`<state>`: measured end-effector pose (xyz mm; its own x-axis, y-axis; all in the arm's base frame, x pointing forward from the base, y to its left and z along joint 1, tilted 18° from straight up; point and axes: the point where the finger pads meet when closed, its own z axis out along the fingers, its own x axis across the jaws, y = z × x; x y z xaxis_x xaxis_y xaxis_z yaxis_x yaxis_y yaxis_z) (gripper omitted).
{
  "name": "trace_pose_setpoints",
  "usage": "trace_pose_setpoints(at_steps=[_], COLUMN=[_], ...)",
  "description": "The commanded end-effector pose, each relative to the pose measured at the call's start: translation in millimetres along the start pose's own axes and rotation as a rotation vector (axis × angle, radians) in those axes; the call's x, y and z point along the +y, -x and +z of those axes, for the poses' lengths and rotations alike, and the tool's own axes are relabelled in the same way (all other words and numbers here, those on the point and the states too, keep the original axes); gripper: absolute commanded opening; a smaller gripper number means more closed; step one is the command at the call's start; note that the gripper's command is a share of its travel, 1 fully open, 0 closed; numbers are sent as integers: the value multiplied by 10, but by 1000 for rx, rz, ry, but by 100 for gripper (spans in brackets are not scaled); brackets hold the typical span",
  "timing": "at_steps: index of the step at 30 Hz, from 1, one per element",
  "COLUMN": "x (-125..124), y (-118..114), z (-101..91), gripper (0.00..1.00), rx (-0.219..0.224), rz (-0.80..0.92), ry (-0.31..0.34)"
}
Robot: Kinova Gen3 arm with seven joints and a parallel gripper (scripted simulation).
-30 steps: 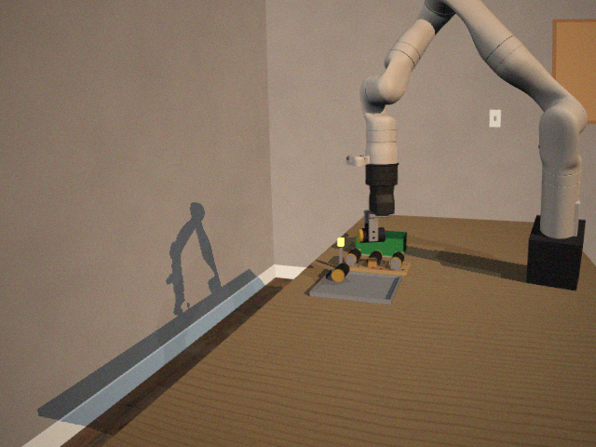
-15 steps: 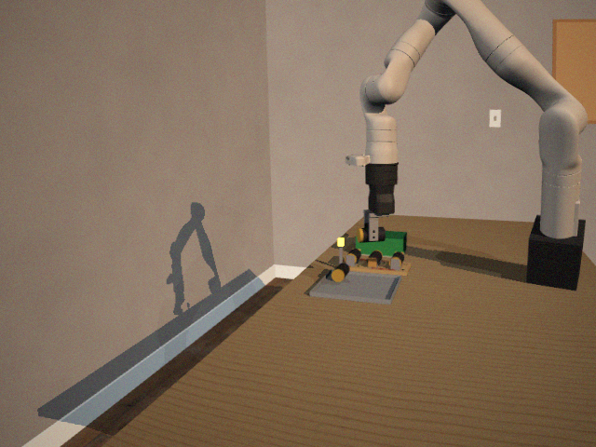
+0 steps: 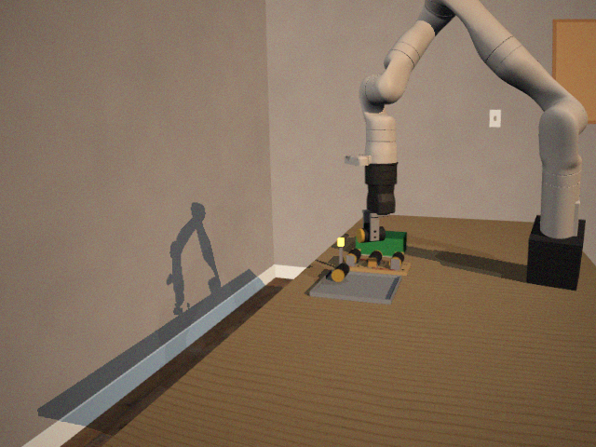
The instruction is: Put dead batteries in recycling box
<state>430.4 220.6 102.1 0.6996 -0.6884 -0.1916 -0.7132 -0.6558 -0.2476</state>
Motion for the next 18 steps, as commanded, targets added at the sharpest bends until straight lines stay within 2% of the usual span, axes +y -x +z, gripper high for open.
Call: trace_pose_setpoints(at_steps=[1,18], x=[1,1], y=[-11,-11], z=[0,0], gripper=[57,57], rx=[-2,-2], rz=[-22,-277], ry=[-1,-1])
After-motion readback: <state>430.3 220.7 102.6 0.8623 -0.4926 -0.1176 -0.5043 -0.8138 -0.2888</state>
